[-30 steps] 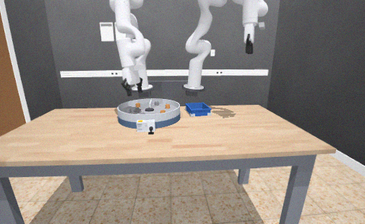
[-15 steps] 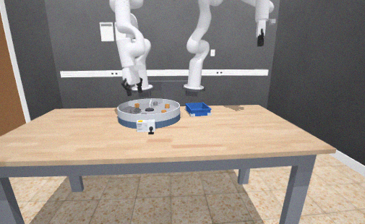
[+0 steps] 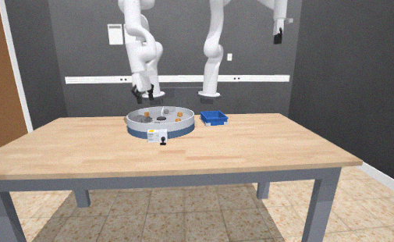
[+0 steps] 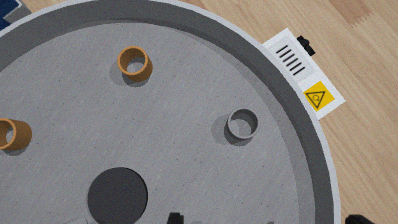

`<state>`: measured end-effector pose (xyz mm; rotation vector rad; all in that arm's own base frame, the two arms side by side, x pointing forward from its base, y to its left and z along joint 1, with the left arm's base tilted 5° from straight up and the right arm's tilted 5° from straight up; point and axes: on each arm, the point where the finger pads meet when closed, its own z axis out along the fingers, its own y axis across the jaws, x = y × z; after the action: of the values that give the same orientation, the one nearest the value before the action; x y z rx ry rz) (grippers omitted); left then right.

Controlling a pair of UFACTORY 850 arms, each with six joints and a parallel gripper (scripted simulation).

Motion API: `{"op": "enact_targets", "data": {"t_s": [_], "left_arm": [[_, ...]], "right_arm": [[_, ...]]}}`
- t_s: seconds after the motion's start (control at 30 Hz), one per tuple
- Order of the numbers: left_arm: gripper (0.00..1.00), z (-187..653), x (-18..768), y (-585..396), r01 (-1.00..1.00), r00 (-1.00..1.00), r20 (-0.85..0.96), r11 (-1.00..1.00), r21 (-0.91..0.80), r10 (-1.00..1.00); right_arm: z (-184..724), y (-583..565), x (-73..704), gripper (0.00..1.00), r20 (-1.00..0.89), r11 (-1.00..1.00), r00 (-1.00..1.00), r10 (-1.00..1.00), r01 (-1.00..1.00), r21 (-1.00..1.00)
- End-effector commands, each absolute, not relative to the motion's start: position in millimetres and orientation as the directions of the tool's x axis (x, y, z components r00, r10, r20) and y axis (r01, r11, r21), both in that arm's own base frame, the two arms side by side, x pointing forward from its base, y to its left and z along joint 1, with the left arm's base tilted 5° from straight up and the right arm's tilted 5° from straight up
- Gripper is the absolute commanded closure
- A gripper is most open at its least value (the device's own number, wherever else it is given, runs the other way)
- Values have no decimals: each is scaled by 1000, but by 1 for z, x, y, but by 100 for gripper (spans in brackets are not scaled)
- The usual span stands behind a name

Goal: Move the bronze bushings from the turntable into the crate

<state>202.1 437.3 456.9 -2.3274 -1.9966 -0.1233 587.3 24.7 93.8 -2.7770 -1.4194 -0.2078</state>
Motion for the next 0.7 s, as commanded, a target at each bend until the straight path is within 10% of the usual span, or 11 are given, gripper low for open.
{"op": "enact_targets", "data": {"t_s": [0.0,0.67], "left_arm": [[0,471,139,438,994,107,102,-107,-1,989],[0,495,1,394,1000,-25,80,25,-1,996]], "right_arm": [[95,25,588,0,127,-587,578,806,808,48],[95,25,588,0,127,-587,578,806,808,48]]}}
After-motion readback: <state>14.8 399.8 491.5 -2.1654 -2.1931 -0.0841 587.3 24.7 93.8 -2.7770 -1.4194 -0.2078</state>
